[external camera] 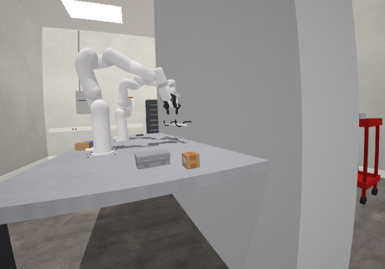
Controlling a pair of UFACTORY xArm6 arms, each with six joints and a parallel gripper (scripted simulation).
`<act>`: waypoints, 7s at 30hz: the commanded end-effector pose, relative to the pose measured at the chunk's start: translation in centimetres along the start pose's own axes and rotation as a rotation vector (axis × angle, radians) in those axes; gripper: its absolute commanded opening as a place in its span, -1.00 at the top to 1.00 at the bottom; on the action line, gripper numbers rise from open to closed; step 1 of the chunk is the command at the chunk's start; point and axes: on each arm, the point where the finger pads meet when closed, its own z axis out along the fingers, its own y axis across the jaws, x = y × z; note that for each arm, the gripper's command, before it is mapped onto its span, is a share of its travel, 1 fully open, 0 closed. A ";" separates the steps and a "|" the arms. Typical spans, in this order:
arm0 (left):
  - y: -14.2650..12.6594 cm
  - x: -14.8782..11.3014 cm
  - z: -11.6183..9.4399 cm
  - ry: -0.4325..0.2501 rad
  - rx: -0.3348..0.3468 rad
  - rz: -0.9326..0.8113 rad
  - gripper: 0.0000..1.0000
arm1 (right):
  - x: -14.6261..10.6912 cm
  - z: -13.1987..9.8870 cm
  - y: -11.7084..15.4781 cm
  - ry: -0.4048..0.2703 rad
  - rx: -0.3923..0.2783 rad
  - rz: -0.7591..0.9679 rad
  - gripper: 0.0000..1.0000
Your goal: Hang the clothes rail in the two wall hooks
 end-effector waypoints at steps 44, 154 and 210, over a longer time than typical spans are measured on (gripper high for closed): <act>-0.2 0.1 -2.1 0.006 0.007 0.006 -0.63 | 0.2 -0.1 0.1 0.008 -0.002 0.006 -1.00; 4.4 0.1 -4.9 0.006 0.007 0.006 -1.00 | 0.2 -0.1 0.1 0.008 -0.002 0.006 -1.00; 11.5 0.2 -9.2 0.007 0.006 0.006 -1.00 | 0.2 -0.1 0.1 0.008 -0.002 0.006 -1.00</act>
